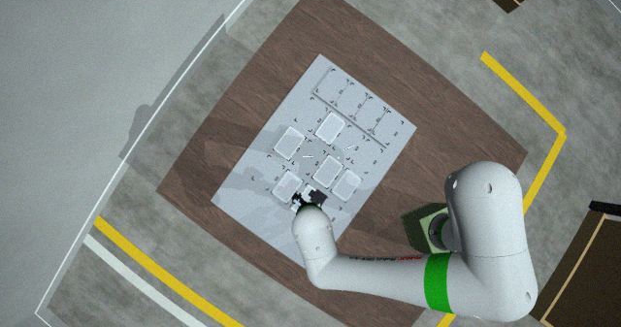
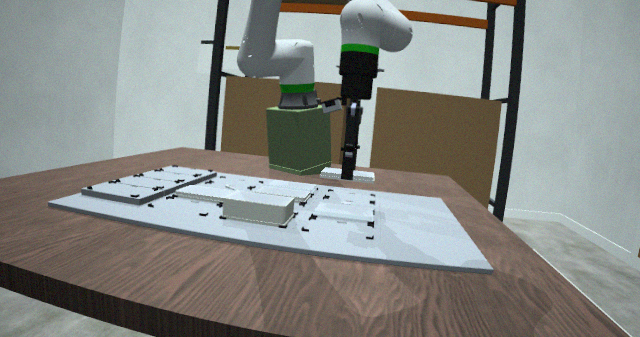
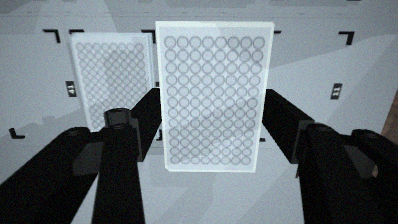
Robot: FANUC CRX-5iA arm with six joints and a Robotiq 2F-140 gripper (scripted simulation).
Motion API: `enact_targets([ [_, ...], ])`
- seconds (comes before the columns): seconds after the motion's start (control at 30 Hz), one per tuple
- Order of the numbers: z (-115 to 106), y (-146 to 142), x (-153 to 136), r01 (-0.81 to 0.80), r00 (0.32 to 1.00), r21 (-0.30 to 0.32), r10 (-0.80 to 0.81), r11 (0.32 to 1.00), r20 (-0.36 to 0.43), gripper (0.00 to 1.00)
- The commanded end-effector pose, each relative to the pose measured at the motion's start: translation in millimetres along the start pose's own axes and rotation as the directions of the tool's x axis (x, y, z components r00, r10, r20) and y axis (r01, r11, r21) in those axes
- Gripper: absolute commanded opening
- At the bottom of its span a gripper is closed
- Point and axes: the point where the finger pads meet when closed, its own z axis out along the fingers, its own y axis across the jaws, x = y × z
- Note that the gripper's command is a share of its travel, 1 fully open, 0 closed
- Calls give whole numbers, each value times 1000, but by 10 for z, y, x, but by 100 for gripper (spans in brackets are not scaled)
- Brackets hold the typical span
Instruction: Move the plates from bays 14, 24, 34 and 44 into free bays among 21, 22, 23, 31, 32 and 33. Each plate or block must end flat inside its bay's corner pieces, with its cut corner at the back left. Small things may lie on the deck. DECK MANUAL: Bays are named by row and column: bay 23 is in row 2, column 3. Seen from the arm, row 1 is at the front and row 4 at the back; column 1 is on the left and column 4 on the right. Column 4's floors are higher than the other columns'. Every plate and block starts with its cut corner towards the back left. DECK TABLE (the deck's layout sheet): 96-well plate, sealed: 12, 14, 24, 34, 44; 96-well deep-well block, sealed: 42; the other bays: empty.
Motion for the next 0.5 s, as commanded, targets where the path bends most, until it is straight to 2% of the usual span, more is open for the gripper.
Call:
enact_targets([
  [0.0, -7, 10, -86, 0, 1000, 1, 0, 1000, 1, 10],
  [0.47, 33, 8, -83, 0, 1000, 1, 0, 1000, 1, 10],
])
